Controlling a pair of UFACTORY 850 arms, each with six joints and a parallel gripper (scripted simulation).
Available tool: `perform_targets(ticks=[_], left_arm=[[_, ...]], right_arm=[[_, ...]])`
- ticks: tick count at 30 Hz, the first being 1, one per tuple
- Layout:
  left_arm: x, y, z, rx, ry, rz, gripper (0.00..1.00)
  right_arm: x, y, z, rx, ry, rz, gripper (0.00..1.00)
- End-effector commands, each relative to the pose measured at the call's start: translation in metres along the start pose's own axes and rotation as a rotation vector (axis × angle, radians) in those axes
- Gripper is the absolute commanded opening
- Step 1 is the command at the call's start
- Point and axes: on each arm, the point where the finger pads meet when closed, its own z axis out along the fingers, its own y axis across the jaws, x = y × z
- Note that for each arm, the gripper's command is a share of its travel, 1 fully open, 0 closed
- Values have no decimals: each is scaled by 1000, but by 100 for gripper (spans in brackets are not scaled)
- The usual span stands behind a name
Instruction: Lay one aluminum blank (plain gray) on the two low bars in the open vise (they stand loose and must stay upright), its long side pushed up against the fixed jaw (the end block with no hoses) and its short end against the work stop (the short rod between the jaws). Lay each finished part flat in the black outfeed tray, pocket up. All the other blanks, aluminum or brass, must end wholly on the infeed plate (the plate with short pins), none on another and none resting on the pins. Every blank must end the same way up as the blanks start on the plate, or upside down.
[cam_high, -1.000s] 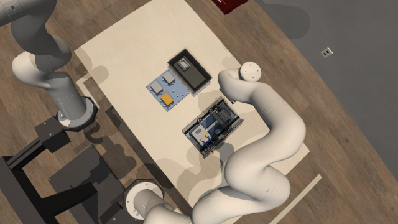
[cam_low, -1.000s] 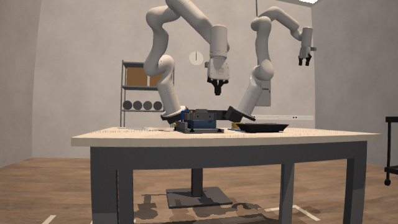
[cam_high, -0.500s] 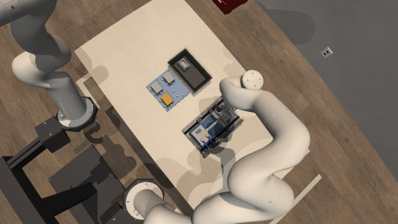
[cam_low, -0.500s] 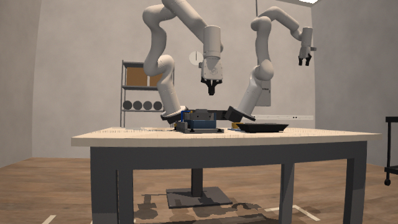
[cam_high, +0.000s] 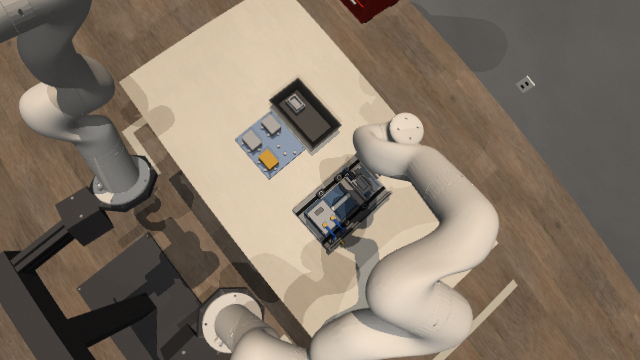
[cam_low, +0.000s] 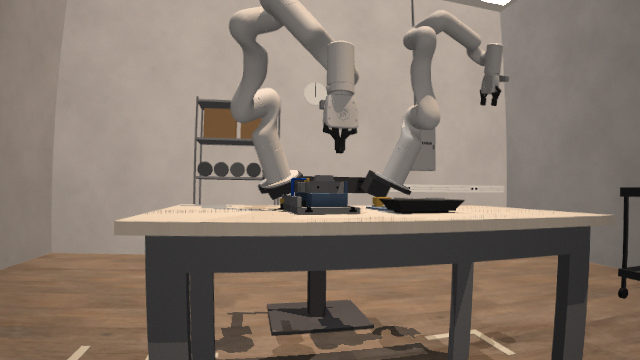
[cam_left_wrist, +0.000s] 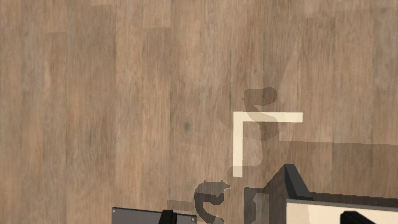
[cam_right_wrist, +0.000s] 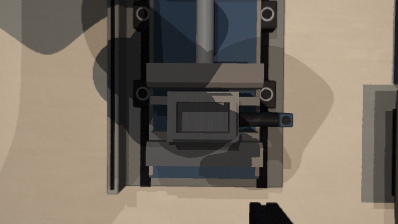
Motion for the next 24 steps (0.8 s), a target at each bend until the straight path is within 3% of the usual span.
perform_targets(ticks=[1, 12, 24], left_arm=[[0, 0, -1, 0, 2, 0, 100], [0, 0, -1, 0, 2, 0, 100], [0, 0, -1, 0, 2, 0, 100]], right_arm=[[-1, 0, -1, -1, -2, 1, 0], [0, 0, -1, -1, -2, -23, 0], [11, -7, -1, 0, -3, -343, 0]])
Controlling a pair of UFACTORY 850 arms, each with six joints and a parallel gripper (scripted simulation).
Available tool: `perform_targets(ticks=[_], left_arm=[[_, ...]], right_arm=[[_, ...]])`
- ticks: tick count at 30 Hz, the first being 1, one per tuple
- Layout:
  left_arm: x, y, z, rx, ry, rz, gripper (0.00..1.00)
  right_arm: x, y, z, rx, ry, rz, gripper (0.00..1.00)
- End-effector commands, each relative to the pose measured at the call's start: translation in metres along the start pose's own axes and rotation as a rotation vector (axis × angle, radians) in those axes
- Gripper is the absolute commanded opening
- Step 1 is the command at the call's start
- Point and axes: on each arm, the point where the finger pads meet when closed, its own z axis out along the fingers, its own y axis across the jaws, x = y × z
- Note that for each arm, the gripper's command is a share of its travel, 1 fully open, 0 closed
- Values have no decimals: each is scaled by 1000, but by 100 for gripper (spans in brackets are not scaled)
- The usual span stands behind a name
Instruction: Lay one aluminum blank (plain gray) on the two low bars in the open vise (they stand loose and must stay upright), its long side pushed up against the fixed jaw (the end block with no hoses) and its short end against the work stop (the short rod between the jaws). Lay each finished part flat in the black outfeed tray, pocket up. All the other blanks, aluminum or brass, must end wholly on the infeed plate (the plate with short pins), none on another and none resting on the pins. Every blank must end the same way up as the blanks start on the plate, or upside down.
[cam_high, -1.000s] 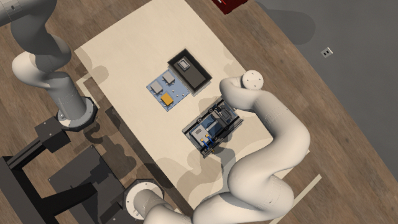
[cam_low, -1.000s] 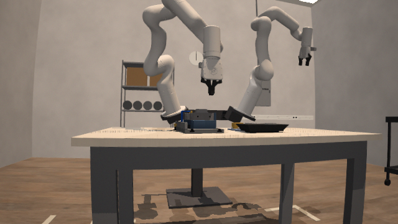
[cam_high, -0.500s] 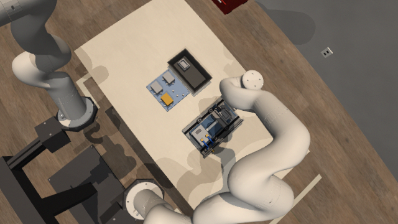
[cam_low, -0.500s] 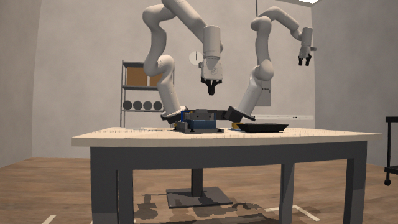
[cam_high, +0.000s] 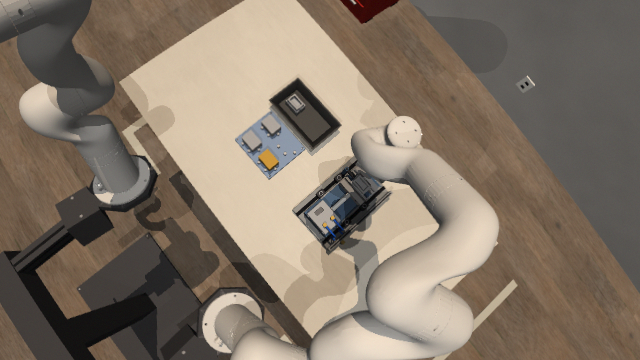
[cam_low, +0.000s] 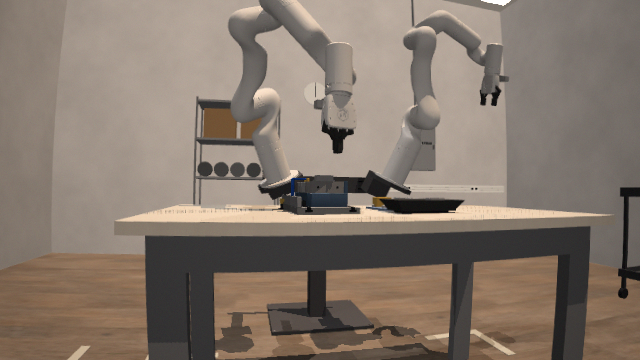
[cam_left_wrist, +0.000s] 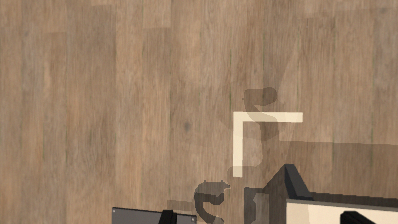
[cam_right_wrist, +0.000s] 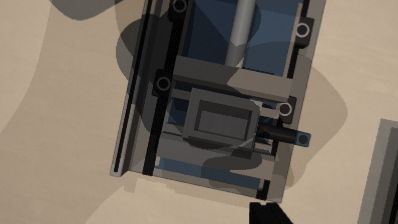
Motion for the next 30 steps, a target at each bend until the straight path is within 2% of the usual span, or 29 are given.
perform_targets(ticks=[1, 3, 4, 18, 20, 21, 30], left_arm=[[0, 0, -1, 0, 2, 0, 100], [0, 0, -1, 0, 2, 0, 100], [0, 0, -1, 0, 2, 0, 100], [0, 0, -1, 0, 2, 0, 100], [0, 0, -1, 0, 2, 0, 100], [0, 0, -1, 0, 2, 0, 100], [0, 0, -1, 0, 2, 0, 100]], right_arm=[[5, -2, -1, -8, 3, -167, 0], [5, -2, -1, -8, 3, -167, 0], [8, -3, -1, -8, 3, -236, 0], [21, -7, -1, -8, 1, -554, 0], [21, -7, -1, -8, 1, -554, 0], [24, -8, -1, -8, 1, -623, 0], [32, -11, -1, -8, 0, -824, 0]])
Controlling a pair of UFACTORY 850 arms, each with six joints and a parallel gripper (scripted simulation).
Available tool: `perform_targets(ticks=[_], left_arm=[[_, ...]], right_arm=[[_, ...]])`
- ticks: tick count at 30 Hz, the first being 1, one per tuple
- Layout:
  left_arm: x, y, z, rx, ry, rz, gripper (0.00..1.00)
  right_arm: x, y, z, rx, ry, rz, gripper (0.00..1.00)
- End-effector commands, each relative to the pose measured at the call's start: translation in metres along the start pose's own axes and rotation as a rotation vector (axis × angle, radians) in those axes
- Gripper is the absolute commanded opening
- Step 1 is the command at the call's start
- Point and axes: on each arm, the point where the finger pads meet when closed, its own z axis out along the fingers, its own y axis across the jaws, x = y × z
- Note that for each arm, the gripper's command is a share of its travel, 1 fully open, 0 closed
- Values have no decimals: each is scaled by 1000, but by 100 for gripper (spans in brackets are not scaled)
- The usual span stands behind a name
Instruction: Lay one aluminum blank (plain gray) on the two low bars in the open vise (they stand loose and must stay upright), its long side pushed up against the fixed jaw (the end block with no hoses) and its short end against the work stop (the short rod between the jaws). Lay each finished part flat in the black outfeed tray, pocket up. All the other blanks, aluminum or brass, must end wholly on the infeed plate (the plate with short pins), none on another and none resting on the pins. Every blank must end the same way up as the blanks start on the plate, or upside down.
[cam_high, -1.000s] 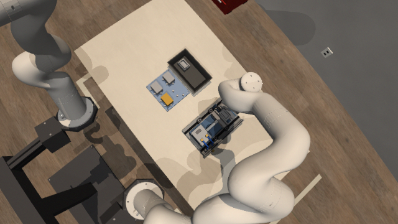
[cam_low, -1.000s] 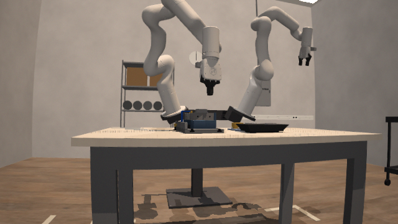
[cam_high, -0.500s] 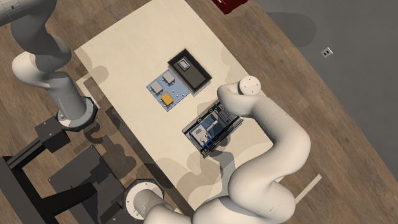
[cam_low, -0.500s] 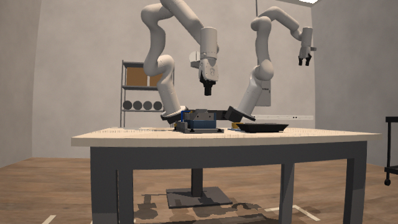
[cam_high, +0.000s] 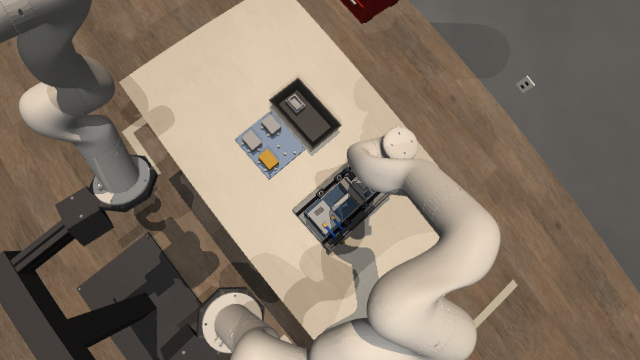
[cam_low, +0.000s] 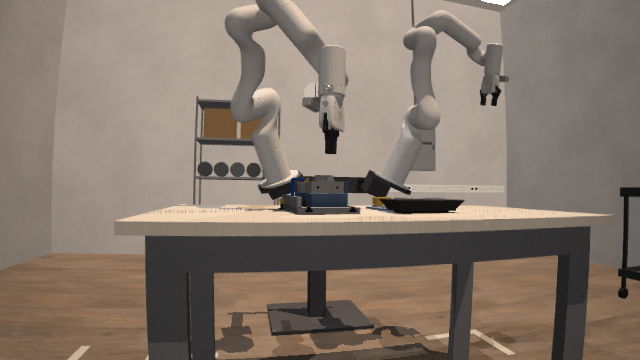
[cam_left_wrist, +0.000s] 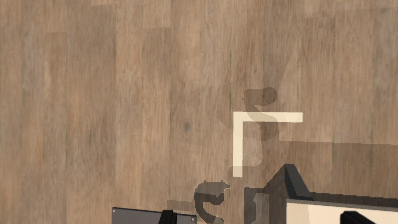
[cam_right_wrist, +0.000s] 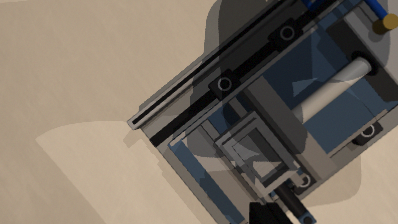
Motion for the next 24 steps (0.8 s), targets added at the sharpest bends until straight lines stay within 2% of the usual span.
perform_targets(ticks=[1, 7, 8, 22, 24], left_arm=[[0, 0, -1, 0, 2, 0, 100], [0, 0, -1, 0, 2, 0, 100], [0, 0, -1, 0, 2, 0, 100], [0, 0, -1, 0, 2, 0, 100], [0, 0, -1, 0, 2, 0, 100]], right_arm=[[6, 2, -1, -14, -1, -166, 0], [10, 4, -1, -15, -2, -260, 0], [12, 5, -1, -15, -2, -329, 0], [25, 11, -1, -15, -5, -646, 0], [25, 11, -1, -15, -5, -646, 0]])
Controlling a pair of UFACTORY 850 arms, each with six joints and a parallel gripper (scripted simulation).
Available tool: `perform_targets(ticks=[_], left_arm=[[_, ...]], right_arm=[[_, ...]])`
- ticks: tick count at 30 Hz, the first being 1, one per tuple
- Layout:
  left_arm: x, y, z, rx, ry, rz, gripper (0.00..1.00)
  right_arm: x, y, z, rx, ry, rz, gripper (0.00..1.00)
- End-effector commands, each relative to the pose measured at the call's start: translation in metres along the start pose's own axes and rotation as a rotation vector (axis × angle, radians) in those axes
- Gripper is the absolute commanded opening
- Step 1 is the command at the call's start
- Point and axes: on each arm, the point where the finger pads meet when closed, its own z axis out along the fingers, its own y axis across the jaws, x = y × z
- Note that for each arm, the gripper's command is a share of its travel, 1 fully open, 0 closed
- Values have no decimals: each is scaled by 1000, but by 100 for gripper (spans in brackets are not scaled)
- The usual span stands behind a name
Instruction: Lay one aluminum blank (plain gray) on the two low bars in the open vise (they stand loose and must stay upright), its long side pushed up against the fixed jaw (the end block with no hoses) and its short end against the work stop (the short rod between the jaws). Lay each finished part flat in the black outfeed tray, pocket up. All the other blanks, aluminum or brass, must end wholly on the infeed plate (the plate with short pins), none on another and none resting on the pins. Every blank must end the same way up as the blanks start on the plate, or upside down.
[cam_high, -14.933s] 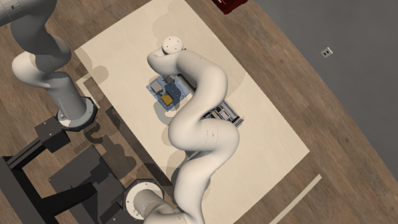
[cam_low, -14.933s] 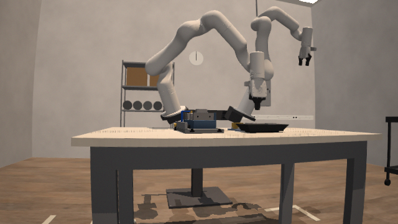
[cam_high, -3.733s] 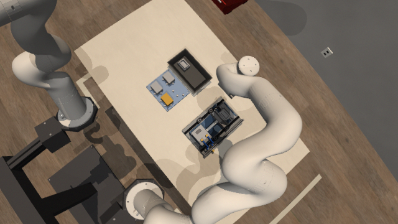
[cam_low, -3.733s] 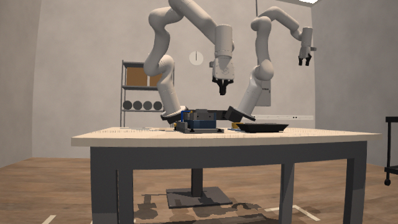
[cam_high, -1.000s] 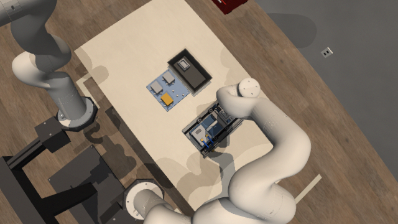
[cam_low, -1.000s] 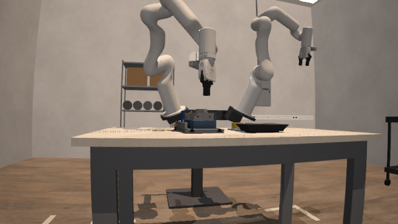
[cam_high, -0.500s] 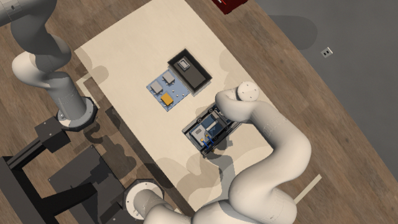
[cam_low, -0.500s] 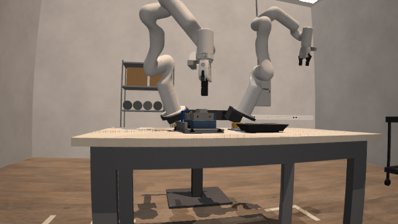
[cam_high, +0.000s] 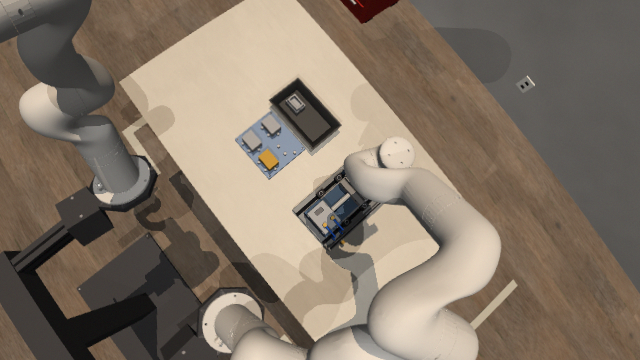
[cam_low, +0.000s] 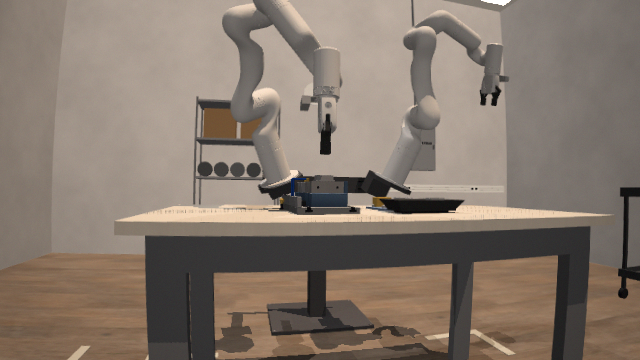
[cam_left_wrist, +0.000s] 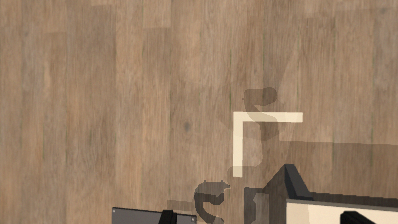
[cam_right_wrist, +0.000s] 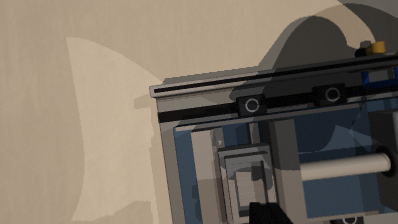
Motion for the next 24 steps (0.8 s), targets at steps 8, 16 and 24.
perform_targets(ticks=[8, 16, 24], left_arm=[[0, 0, -1, 0, 2, 0, 100], [0, 0, -1, 0, 2, 0, 100], [0, 0, -1, 0, 2, 0, 100]], right_arm=[[3, 4, -1, -13, -8, -140, 69], [3, 4, -1, -13, -8, -140, 69], [3, 4, -1, -13, -8, -140, 69]])
